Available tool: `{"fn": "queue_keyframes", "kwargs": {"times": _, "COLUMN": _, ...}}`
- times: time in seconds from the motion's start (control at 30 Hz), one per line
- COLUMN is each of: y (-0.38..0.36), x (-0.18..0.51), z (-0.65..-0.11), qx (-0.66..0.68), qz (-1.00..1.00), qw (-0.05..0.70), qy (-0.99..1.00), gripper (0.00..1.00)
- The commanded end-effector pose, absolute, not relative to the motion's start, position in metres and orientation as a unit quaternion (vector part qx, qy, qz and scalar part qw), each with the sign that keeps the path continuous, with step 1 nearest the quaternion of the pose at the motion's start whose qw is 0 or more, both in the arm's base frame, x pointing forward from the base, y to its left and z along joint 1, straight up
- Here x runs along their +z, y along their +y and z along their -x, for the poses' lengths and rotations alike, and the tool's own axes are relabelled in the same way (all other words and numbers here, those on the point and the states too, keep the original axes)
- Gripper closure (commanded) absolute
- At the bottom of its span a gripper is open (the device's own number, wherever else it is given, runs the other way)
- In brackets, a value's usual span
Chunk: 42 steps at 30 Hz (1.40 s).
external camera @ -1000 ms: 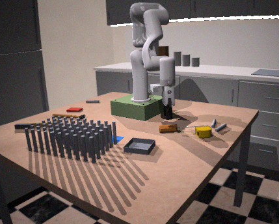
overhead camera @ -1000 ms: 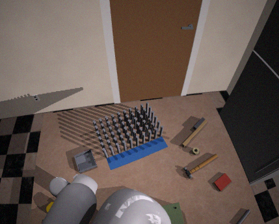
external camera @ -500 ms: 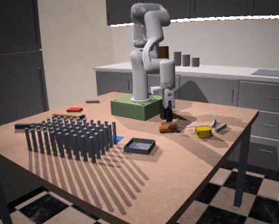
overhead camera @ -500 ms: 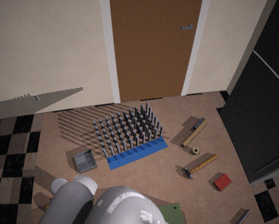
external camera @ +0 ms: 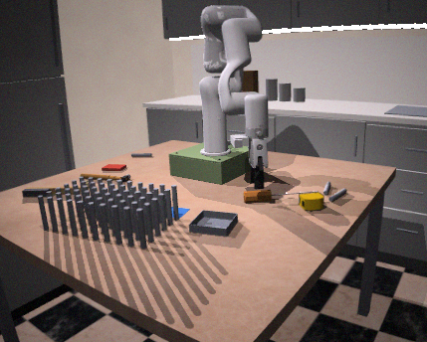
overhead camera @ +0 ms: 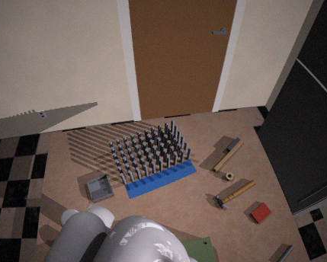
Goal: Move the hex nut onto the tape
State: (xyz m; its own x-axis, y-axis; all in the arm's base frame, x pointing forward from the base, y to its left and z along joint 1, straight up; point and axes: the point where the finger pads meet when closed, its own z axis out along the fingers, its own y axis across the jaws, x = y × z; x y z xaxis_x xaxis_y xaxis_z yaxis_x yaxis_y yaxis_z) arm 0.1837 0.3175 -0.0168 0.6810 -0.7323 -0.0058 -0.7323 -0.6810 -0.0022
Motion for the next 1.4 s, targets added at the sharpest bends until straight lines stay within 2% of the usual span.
{"fn": "queue_keyframes", "kwargs": {"times": 0.0, "y": 0.319, "x": -0.022, "z": -0.184, "qx": 0.002, "qz": 0.917, "qw": 0.004, "qy": 0.399, "gripper": 0.35}}
{"fn": "queue_keyframes", "kwargs": {"times": 1.37, "y": 0.319, "x": -0.067, "z": -0.184, "qx": 0.002, "qz": 0.917, "qw": 0.004, "qy": 0.399, "gripper": 0.35}}
